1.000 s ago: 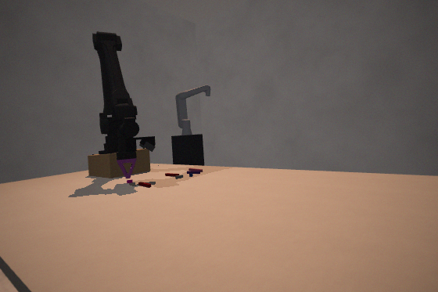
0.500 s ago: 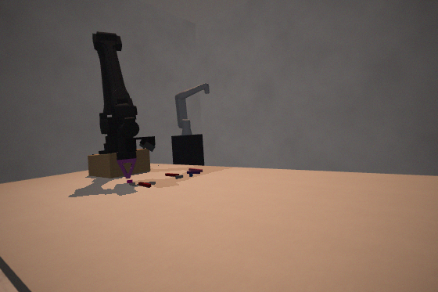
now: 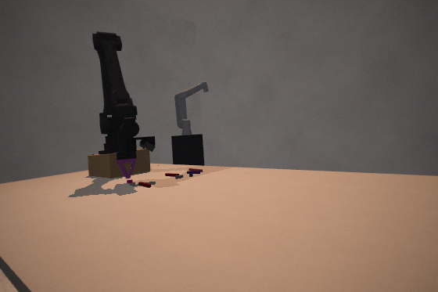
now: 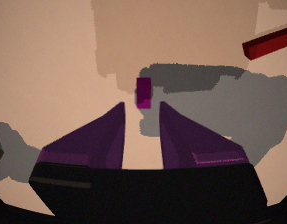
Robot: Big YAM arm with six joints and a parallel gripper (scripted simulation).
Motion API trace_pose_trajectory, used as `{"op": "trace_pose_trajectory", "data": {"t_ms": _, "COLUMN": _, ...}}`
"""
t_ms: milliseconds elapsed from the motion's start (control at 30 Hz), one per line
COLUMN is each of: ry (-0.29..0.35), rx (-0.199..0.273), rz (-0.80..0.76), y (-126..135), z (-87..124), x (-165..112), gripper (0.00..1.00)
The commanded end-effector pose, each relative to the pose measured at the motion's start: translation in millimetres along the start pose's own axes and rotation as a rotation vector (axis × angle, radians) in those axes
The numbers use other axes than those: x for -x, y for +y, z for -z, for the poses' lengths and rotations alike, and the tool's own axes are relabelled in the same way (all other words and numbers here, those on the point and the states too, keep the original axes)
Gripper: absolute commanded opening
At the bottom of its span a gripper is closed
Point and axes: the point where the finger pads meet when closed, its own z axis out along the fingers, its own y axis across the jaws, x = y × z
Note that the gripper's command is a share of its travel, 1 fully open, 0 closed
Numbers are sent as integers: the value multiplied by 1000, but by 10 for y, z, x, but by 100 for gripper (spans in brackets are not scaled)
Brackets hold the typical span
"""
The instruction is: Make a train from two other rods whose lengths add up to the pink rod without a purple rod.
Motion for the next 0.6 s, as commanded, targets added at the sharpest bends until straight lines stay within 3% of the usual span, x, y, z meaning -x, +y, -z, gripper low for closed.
{"op": "trace_pose_trajectory", "data": {"t_ms": 0, "ry": -8, "rx": -23, "rz": 10, "y": -155, "z": 29, "x": 64, "gripper": 24}}
{"op": "trace_pose_trajectory", "data": {"t_ms": 567, "ry": -7, "rx": -19, "rz": 6, "y": -154, "z": 28, "x": 68, "gripper": 24}}
